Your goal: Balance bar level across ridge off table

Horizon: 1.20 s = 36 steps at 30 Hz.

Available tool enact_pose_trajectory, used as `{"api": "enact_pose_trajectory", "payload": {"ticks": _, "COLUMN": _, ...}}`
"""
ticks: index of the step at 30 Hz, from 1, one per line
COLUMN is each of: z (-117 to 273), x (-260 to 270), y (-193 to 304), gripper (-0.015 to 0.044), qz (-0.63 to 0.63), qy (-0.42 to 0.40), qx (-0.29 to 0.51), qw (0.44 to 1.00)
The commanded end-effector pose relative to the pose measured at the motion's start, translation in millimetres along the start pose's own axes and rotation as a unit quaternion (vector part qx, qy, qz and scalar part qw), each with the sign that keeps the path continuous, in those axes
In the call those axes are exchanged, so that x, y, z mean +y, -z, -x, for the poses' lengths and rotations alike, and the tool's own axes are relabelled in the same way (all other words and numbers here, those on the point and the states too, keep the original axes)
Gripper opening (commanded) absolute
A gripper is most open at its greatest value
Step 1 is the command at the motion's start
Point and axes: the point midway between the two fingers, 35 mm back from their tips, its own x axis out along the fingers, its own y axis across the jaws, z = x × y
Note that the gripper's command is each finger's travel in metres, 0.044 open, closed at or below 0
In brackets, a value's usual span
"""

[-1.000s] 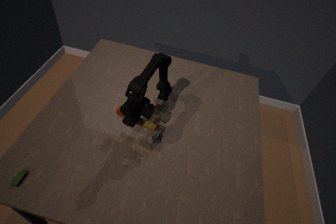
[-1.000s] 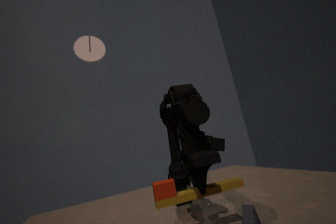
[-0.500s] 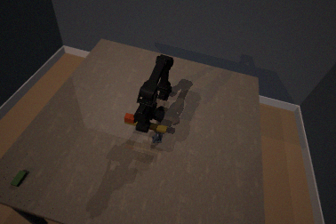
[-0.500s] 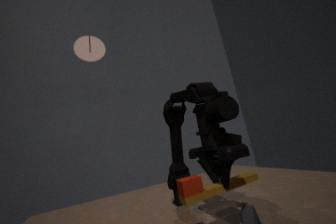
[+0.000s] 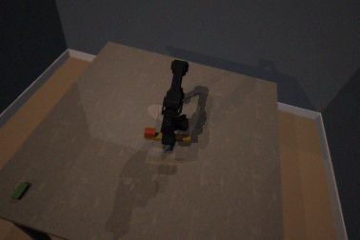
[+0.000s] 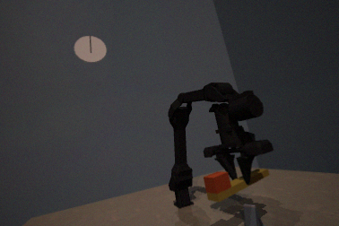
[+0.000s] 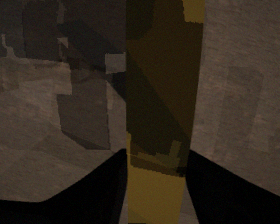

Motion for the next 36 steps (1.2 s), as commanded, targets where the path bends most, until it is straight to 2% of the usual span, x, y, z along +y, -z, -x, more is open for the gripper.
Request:
{"api": "enact_pose_trajectory", "payload": {"ticks": 1, "z": 1, "x": -1, "y": -17, "gripper": 0.0000, "qz": 0.034, "qy": 0.001, "qx": 0.001, "qw": 0.999}}
{"api": "enact_pose_trajectory", "payload": {"ticks": 7, "z": 1, "x": 2, "y": -38, "gripper": 0.0000, "qz": 0.071, "qy": 0.001, "qx": 0.000, "qw": 0.997}}
{"api": "enact_pose_trajectory", "payload": {"ticks": 36, "z": -40, "x": 5, "y": -39, "gripper": 0.0000, "qz": 0.072, "qy": 0.001, "qx": 0.000, "qw": 0.997}}
